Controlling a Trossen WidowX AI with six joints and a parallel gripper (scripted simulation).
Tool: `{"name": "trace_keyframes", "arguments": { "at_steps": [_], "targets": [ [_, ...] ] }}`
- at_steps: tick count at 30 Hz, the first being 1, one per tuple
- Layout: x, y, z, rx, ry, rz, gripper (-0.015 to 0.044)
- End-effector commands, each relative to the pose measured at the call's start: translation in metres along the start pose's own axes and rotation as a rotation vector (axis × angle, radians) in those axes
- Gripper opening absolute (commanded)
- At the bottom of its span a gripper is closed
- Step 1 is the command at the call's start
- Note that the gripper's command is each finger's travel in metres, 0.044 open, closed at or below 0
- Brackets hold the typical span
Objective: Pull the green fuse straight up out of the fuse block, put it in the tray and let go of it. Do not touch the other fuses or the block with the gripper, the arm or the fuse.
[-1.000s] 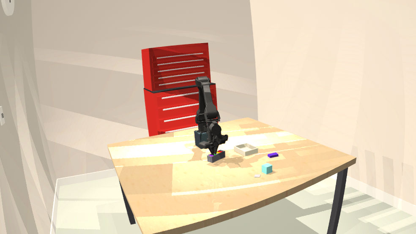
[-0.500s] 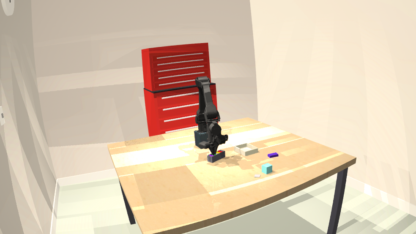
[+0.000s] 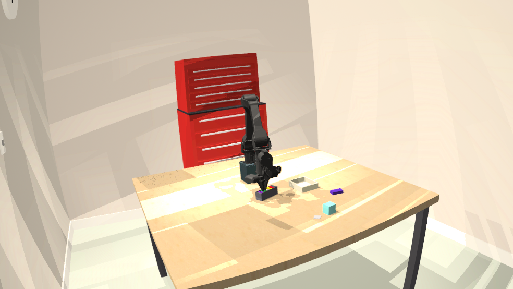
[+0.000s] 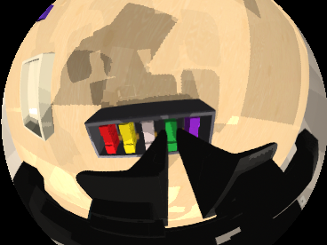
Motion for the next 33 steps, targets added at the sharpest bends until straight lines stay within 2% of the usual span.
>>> {"name": "trace_keyframes", "arguments": {
  "at_steps": [1, 33],
  "targets": [
    [-0.003, -0.001, 0.0, 0.0, 0.001, -0.001, 0.0],
    [-0.019, -0.001, -0.001, 0.0, 0.003, 0.001, 0.0]
  ]
}}
Point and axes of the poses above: the point midway between the two fingers, 35 mm back from their tips, its own x axis out along the fingers, its own z axis across the jaws, y = z × x, the point moved 3 cm from there along -x, back along the fingers, and after that the axes turned 7 degrees about x, right-handed, at the moved point
